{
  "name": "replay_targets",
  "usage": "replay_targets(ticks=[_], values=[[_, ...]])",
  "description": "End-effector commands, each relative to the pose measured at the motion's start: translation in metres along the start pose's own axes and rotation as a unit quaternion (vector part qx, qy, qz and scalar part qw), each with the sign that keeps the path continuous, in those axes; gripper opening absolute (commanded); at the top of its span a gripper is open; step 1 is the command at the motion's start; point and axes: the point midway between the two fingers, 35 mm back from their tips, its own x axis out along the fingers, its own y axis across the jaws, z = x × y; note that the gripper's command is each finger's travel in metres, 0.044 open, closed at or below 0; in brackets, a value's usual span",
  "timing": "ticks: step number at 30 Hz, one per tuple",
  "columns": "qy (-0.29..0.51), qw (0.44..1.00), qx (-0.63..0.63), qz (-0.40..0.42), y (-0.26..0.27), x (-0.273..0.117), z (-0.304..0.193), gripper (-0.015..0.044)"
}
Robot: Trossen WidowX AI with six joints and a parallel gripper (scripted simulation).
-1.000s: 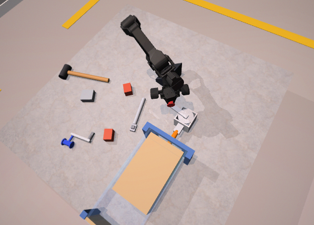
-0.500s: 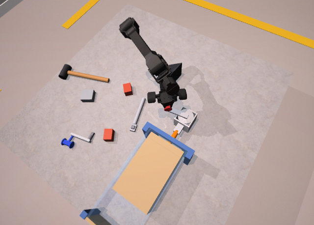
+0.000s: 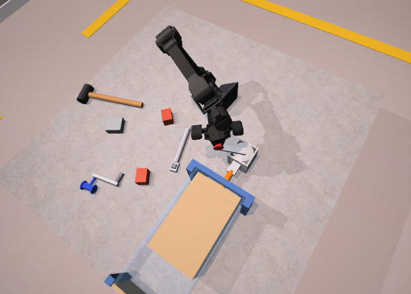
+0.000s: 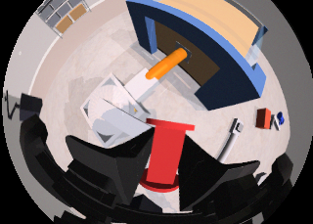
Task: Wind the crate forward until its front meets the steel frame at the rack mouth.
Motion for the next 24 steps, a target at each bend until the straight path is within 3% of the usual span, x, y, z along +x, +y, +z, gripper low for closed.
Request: replay_targets(ticks=[1,24], values=[[-0.005,1.0,0.005,-0.005,-0.003,0.007,0.011,0.0],[-0.006,1.0,0.005,-0.005,-0.001,0.021,0.043,0.0]])
